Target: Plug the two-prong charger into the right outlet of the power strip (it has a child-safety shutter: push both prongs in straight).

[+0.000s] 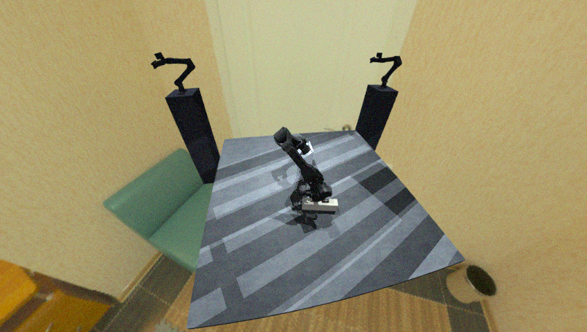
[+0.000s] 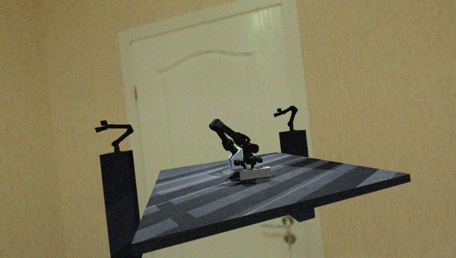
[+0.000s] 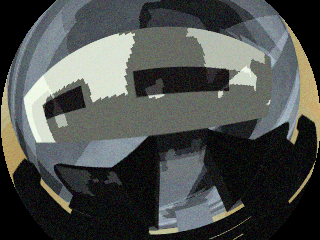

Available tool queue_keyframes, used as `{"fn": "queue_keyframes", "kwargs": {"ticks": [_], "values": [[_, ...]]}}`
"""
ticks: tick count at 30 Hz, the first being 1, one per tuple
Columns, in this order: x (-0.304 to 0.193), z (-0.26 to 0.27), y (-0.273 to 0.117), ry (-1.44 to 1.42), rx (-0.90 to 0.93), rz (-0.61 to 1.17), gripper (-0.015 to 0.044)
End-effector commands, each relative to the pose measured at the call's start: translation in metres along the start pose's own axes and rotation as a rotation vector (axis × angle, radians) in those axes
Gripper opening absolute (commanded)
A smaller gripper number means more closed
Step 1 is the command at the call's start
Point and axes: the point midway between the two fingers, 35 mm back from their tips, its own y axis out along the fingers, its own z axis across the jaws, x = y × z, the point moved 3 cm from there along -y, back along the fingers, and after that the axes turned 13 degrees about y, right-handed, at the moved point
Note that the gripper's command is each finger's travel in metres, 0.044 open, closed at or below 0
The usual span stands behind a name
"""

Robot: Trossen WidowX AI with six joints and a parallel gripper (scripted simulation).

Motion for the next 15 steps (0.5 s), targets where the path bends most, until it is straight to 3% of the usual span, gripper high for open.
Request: {"fn": "queue_keyframes", "kwargs": {"ticks": [1,15], "values": [[0.008,0.0005,0.0004,0.026,0.008,-0.025,0.0],[0.0069,0.0003,-0.001,0.026,0.008,-0.025,0.0]]}}
